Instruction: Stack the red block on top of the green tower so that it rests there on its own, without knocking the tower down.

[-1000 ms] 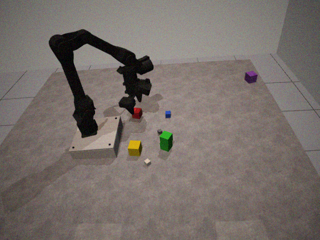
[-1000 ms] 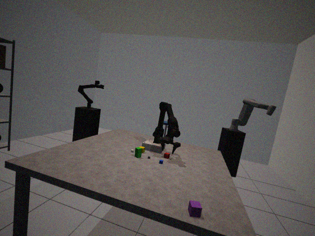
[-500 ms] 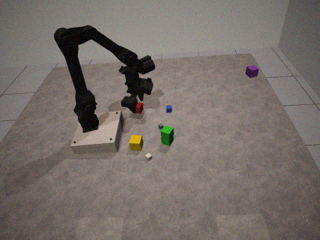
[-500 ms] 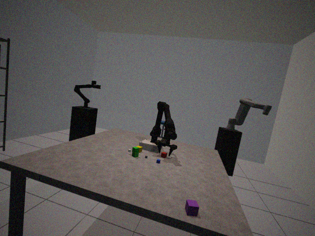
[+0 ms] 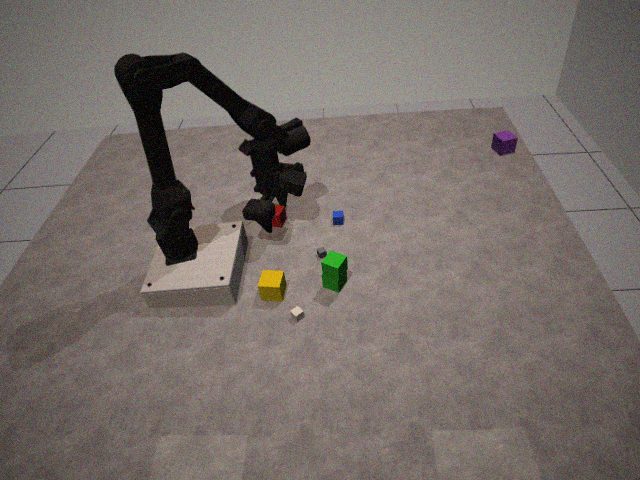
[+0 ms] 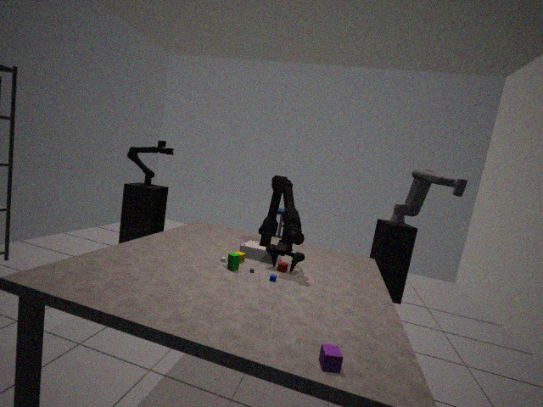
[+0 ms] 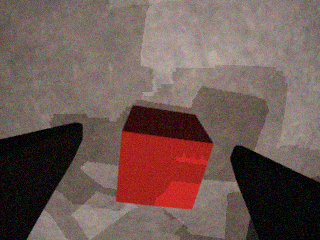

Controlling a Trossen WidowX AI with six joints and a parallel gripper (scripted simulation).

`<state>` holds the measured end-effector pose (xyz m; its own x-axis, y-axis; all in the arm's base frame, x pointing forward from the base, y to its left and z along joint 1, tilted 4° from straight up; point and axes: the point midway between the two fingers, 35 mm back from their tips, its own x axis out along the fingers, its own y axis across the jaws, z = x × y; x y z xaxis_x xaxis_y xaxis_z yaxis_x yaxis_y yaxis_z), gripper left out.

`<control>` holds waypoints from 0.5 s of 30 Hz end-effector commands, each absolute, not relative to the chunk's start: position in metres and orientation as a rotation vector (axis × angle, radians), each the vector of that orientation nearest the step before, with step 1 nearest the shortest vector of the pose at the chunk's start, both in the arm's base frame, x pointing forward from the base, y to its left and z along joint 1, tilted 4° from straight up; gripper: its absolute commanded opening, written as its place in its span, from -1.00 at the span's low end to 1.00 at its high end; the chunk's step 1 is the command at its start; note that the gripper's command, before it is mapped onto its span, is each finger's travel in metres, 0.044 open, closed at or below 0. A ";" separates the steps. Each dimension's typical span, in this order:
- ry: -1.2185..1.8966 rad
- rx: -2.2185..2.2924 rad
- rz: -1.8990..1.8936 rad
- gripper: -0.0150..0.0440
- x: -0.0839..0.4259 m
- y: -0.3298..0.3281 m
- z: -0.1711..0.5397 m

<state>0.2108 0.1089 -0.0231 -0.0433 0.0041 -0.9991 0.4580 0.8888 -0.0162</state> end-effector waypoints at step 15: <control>1.585 0.374 -0.379 0.38 0.210 0.109 -0.024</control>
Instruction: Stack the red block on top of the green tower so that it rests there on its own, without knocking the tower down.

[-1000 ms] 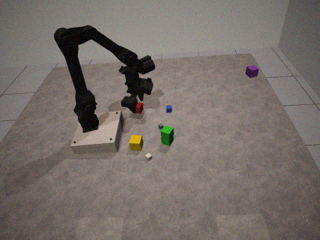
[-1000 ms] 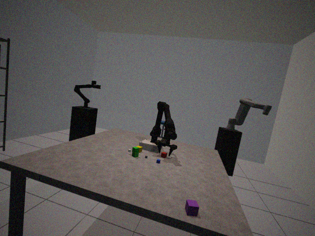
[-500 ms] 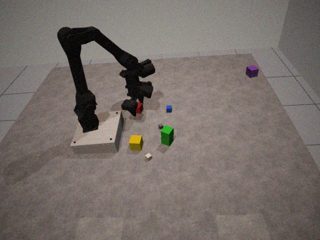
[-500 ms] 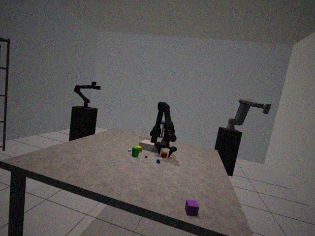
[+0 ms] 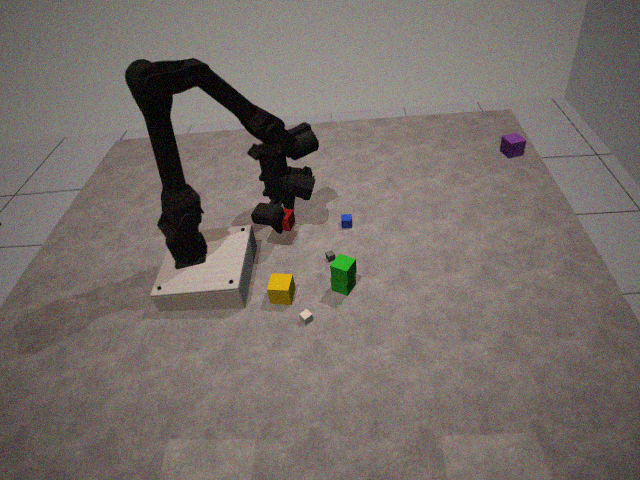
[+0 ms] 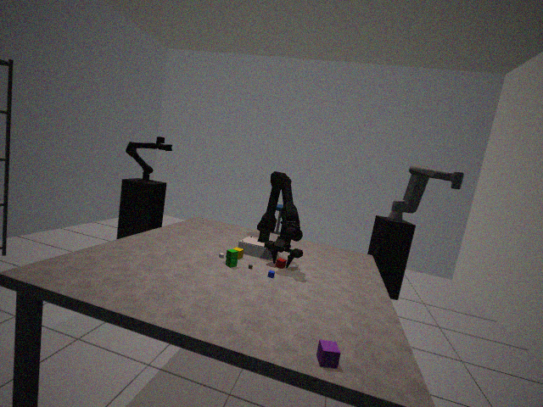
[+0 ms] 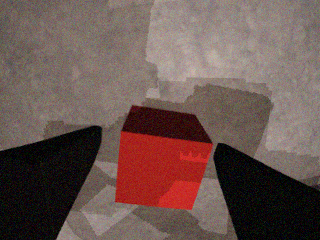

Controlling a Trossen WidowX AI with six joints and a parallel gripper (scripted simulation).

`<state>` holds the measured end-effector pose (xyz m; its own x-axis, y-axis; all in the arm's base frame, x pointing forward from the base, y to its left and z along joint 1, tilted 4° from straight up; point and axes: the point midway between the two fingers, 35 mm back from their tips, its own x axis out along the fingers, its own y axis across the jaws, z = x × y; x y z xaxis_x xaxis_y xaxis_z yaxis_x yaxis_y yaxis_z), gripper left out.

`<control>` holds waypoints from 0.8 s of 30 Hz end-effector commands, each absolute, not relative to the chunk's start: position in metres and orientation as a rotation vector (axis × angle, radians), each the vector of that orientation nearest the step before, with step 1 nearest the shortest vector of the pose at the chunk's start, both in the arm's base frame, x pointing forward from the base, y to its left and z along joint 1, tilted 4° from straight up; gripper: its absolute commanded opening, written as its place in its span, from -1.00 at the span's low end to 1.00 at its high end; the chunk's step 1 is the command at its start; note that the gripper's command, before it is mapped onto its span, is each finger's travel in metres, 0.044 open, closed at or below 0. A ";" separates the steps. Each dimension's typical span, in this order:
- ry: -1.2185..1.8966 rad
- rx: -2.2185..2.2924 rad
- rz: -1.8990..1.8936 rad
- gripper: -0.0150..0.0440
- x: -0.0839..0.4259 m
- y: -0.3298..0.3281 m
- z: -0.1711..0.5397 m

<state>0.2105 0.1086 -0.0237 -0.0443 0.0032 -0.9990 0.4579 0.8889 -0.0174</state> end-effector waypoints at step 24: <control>1.584 0.374 -0.379 -0.49 0.214 0.109 0.032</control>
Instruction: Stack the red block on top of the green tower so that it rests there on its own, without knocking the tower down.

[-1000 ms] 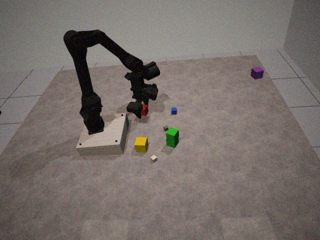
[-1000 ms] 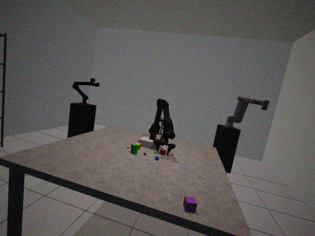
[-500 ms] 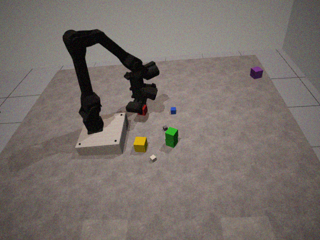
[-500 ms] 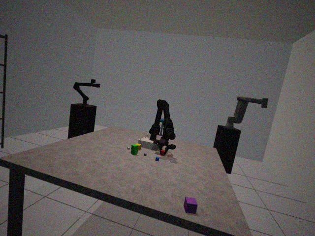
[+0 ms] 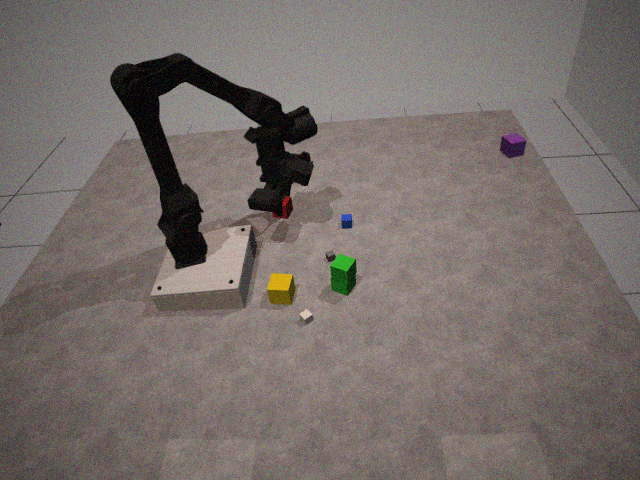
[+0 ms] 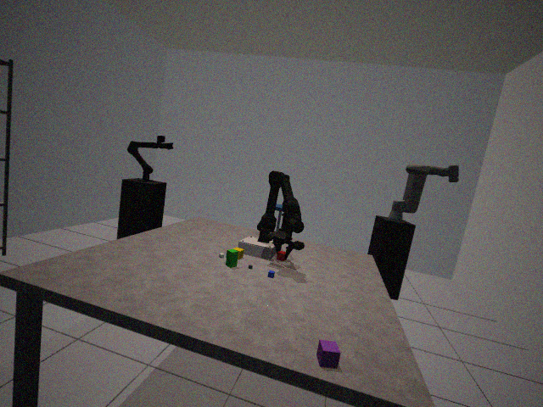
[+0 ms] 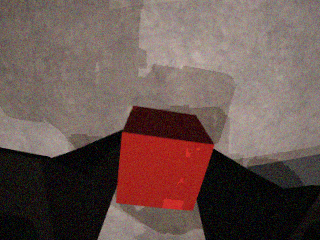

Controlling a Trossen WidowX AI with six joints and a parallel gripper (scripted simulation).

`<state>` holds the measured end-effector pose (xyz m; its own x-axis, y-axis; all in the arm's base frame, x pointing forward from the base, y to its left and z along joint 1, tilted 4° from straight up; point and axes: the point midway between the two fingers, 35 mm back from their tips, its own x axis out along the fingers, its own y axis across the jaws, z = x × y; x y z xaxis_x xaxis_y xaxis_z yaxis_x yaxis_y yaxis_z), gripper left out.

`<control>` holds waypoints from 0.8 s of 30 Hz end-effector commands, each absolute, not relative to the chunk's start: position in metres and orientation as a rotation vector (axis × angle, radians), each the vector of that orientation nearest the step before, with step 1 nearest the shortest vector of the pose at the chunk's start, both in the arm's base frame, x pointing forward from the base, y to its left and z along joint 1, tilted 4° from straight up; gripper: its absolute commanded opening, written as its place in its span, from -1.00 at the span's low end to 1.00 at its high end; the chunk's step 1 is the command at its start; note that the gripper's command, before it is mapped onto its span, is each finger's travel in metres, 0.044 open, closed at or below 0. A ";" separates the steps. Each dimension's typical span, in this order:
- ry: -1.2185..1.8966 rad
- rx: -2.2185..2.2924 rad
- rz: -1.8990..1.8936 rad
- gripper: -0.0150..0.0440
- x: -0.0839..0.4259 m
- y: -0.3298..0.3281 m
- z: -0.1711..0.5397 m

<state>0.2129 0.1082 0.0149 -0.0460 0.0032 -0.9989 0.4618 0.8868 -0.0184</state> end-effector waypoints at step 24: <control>1.583 0.374 -0.379 -0.49 0.223 0.103 0.096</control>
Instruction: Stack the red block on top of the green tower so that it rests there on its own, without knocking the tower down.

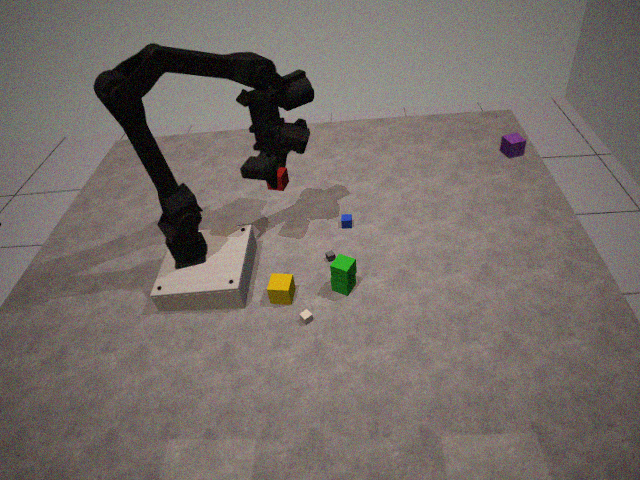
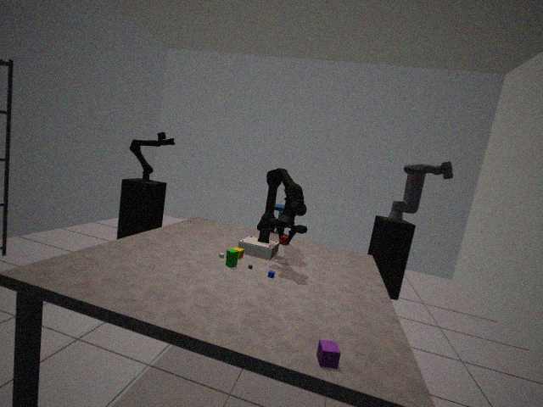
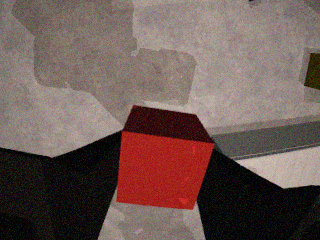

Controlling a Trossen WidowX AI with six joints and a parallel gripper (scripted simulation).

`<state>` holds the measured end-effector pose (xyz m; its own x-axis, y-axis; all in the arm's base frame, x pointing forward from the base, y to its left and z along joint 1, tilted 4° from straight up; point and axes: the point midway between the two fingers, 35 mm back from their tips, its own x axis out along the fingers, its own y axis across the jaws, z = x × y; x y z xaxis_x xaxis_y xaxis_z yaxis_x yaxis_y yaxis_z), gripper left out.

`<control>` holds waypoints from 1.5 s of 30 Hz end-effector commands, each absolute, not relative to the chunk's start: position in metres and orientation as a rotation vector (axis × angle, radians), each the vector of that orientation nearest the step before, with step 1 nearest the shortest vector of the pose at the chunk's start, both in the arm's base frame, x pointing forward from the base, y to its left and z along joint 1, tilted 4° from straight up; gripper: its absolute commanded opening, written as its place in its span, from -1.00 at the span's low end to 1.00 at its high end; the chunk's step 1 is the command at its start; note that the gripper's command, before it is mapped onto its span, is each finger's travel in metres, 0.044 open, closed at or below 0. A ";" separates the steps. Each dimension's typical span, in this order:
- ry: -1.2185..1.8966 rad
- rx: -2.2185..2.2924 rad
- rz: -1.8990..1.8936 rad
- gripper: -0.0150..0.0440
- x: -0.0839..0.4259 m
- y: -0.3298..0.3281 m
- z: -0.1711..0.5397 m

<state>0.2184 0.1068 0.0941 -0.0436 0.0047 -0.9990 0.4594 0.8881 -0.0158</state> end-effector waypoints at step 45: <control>1.570 0.359 -0.394 -0.49 0.312 -0.121 0.094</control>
<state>0.3125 -0.1006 0.0956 -0.0296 -0.0092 -0.9995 0.4619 0.8867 -0.0218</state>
